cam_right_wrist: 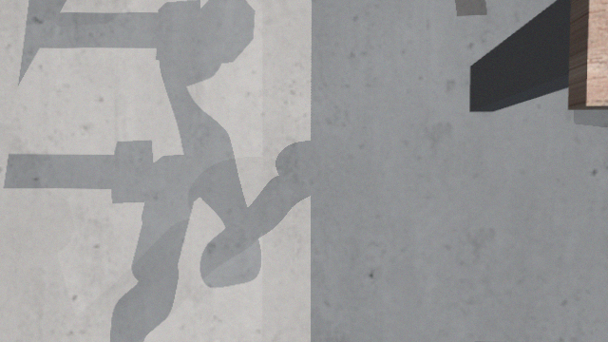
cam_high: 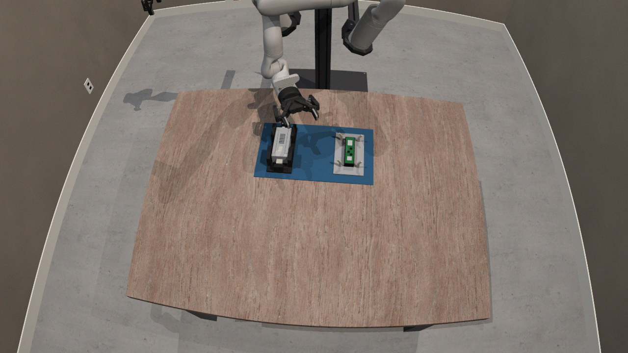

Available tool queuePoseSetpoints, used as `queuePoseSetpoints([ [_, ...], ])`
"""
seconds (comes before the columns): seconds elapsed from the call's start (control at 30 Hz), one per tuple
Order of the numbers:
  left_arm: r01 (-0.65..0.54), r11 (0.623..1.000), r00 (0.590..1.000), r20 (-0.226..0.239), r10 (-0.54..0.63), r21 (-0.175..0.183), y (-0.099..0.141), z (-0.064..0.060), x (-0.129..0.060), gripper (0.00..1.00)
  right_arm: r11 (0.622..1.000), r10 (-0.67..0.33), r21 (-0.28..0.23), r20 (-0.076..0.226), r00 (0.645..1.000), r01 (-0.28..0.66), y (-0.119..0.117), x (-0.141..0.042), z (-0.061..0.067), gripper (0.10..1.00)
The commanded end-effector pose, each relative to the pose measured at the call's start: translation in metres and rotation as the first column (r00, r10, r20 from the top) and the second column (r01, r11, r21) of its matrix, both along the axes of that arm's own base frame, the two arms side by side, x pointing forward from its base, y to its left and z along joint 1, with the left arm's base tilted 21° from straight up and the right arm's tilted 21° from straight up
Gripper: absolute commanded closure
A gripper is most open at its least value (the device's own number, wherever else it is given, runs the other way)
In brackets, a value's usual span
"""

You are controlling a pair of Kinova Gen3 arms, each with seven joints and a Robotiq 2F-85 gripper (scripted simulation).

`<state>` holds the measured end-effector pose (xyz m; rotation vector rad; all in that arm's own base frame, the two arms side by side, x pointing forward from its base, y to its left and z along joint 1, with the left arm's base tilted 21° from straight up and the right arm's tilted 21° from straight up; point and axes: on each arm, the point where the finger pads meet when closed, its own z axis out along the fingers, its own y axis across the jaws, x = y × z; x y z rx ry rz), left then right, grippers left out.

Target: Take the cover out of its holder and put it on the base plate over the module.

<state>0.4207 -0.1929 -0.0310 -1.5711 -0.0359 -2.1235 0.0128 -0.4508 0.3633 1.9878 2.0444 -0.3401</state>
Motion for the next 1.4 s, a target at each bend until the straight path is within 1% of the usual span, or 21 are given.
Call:
queuePoseSetpoints([
  [0.0, 0.001, 1.000, 1.000, 0.001, -0.001, -0.001, -0.001, 0.001, 0.000, 0.002, 1.000, 0.000, -0.001, 0.001, 1.000, 0.000, 0.000, 0.000, 0.001, 0.100],
  [0.47, 0.001, 1.000, 1.000, 0.001, -0.001, -0.001, -0.001, 0.001, 0.000, 0.002, 1.000, 0.000, -0.001, 0.001, 1.000, 0.000, 0.000, 0.000, 0.001, 0.100],
  [0.63, -0.013, 1.000, 0.995, -0.101, 0.011, -0.017, -0.001, 0.028, -0.014, 0.002, 1.000, 0.000, -0.001, 0.001, 1.000, 0.000, 0.000, 0.000, 0.001, 0.100],
  [0.8, -0.029, 0.999, 0.979, -0.203, 0.022, -0.032, -0.002, 0.054, -0.027, 0.002, 1.000, 0.000, -0.001, 0.001, 1.000, 0.000, 0.000, 0.000, 0.001, 0.100],
  [1.03, -0.029, 0.999, 0.979, -0.203, 0.022, -0.032, -0.002, 0.054, -0.027, 0.002, 1.000, 0.000, -0.001, 0.001, 1.000, 0.000, 0.000, 0.000, 0.001, 0.100],
  [1.2, -0.046, 0.998, 0.953, -0.301, 0.030, -0.044, -0.002, 0.081, -0.041, 0.002, 1.000, 0.000, -0.001, 0.001, 1.000, 0.000, 0.000, 0.000, 0.001, 0.100],
  [1.37, -0.064, 0.996, 0.917, -0.398, 0.037, -0.055, -0.003, 0.107, -0.055, 0.002, 1.000, 0.000, -0.001, 0.001, 1.000, 0.000, 0.000, 0.000, 0.001, 0.100],
])
